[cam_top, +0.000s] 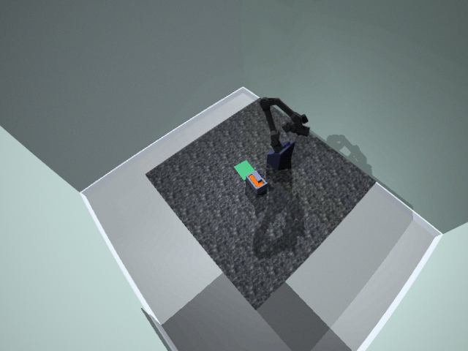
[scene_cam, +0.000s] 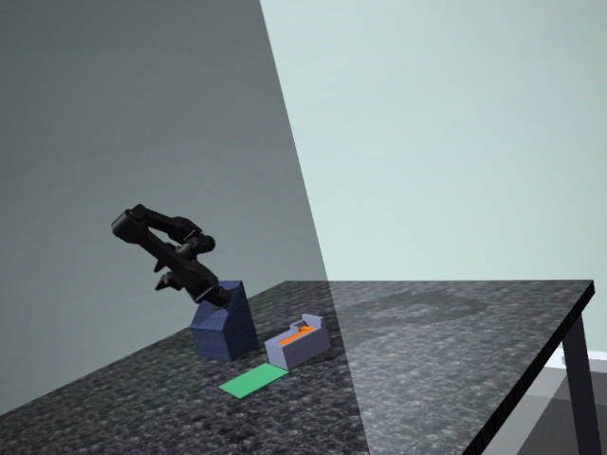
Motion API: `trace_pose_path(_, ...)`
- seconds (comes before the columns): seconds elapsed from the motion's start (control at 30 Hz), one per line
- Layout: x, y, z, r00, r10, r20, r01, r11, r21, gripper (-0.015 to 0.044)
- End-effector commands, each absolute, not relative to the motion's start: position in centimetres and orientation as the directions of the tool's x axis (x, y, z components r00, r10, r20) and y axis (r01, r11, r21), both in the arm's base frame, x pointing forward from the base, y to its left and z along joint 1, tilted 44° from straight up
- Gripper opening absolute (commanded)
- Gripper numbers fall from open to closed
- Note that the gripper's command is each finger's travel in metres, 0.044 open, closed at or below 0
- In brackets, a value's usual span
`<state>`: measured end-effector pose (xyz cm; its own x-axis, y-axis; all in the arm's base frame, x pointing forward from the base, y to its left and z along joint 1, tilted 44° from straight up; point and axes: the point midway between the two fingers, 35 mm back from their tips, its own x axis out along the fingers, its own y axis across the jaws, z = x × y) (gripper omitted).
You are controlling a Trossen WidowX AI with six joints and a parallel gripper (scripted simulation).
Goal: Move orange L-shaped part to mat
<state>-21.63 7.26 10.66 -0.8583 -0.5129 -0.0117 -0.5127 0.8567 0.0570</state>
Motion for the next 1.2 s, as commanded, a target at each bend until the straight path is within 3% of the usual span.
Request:
trace_pose_path(0.0, -21.6, 7.4, 10.5, -0.859, -0.512, -0.019, -0.512, 0.857, 0.058, 0.0374)
trace_pose_path(0.27, -17.5, 12.3, 6.2, -0.837, -0.468, -0.284, -0.495, 0.868, 0.028, 0.0180)
trace_pose_path(0.53, -7.7, 17.5, 0.7, -0.718, -0.364, -0.593, -0.392, 0.916, -0.088, 0.0180)
trace_pose_path(0.8, 5.9, 17.9, -3.3, -0.483, -0.332, -0.810, -0.193, 0.943, -0.272, 0.0180)
trace_pose_path(0.97, 15.3, 14.5, -4.8, -0.303, -0.411, -0.860, -0.022, 0.905, -0.425, 0.0180)
trace_pose_path(1.17, 24.8, 7.1, -4.9, -0.147, -0.575, -0.805, 0.209, 0.778, -0.593, 0.0180)
